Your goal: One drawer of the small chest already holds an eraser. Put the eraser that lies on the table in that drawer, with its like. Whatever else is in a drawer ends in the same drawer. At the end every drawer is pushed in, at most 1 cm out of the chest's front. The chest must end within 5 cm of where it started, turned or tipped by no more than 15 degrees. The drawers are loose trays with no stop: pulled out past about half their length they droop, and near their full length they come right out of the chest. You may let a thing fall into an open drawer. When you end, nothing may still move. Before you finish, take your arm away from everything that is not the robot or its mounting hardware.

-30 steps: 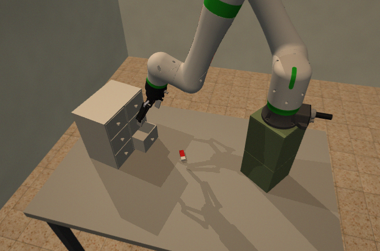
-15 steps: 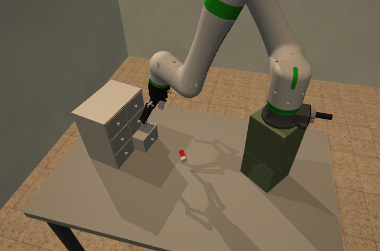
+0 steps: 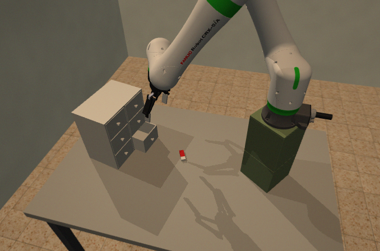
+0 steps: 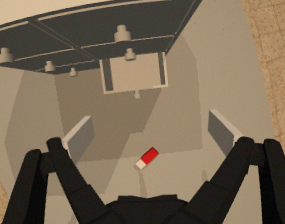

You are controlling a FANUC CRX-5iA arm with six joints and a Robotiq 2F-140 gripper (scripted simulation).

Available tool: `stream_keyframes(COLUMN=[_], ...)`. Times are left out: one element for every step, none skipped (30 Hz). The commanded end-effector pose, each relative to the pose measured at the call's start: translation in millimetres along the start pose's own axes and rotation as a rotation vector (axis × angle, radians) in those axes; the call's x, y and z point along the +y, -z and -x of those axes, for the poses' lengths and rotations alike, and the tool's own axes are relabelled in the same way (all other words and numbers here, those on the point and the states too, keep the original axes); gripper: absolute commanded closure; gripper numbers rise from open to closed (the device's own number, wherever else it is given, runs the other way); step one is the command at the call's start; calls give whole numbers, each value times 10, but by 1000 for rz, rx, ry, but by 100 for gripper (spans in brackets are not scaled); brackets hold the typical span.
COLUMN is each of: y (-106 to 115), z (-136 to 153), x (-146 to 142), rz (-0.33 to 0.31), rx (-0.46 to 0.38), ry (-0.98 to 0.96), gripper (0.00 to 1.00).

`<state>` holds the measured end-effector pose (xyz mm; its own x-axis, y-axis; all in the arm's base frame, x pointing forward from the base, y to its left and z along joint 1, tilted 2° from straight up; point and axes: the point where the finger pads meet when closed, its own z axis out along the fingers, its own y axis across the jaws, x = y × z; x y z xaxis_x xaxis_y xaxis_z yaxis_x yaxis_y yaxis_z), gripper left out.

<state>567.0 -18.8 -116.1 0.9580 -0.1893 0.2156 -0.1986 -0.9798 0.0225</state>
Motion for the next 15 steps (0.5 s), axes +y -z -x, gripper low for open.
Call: stream_keyframes(y=[333,376,416,416,416,453,486,516,543,566,587,604,618,629,638], z=[129,157,184,184,184,207,229,249,267,282,296,307,316,324,329], x=[-103,-98,-96,-96,-96,-92,-89,-86,-84,-82,-80,-78,-77,-76,-75], rz=[-37,-39,-42,-42,-42,-44,-46,-48,-50,-52,-53,-54,-55,-56,-56], rx=[-98,-112,-125,-125,-125,-137,-148,-158,-167,-175,-182,-188,-192,-196,-199], ry=[26,29,31,31,31,34,36,38,40,42,43,45,46,46,47], gripper=[0,0,0,0,0,0,0,0,0,0,0,0,0,0,0])
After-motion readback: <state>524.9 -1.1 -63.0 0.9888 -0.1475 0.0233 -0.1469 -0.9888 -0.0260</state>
